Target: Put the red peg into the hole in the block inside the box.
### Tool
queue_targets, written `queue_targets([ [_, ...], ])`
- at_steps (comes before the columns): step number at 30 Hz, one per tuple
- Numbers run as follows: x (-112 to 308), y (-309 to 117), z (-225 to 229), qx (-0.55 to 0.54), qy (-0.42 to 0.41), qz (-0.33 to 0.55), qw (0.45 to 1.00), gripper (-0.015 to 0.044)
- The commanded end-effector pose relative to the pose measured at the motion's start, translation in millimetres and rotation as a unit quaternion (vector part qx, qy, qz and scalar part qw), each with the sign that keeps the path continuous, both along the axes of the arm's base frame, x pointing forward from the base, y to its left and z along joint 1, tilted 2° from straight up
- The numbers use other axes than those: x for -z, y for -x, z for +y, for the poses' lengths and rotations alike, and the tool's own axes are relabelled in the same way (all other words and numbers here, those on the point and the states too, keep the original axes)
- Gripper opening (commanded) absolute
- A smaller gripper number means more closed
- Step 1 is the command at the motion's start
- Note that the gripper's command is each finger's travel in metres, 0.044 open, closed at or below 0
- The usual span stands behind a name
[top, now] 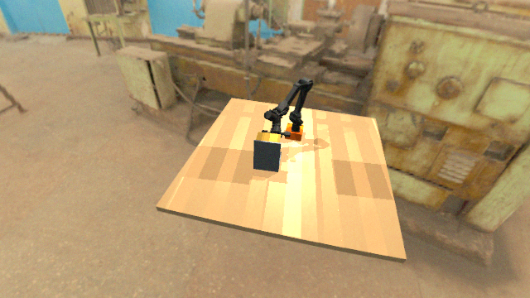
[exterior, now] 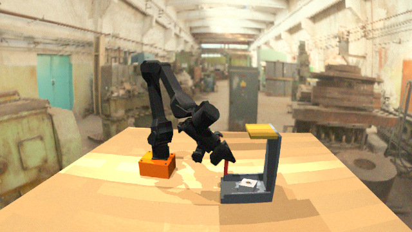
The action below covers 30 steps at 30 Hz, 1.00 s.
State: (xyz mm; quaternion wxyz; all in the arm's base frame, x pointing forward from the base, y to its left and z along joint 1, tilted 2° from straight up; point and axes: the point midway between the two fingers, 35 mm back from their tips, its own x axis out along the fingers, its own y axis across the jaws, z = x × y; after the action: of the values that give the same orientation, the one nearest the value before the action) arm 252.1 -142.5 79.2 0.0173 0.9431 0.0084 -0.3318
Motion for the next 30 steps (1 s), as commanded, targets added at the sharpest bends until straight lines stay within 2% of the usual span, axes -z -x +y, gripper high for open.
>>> queue_targets([
  [1, -4, -5, -10, 0.001, 0.007, -0.007, 1.0, 0.0],
  [19, 3, -10, -38, 0.018, 0.008, -0.008, 1.0, 0.0],
  [30, 1, -33, -40, 0.018, 0.008, -0.009, 1.0, 0.0],
])
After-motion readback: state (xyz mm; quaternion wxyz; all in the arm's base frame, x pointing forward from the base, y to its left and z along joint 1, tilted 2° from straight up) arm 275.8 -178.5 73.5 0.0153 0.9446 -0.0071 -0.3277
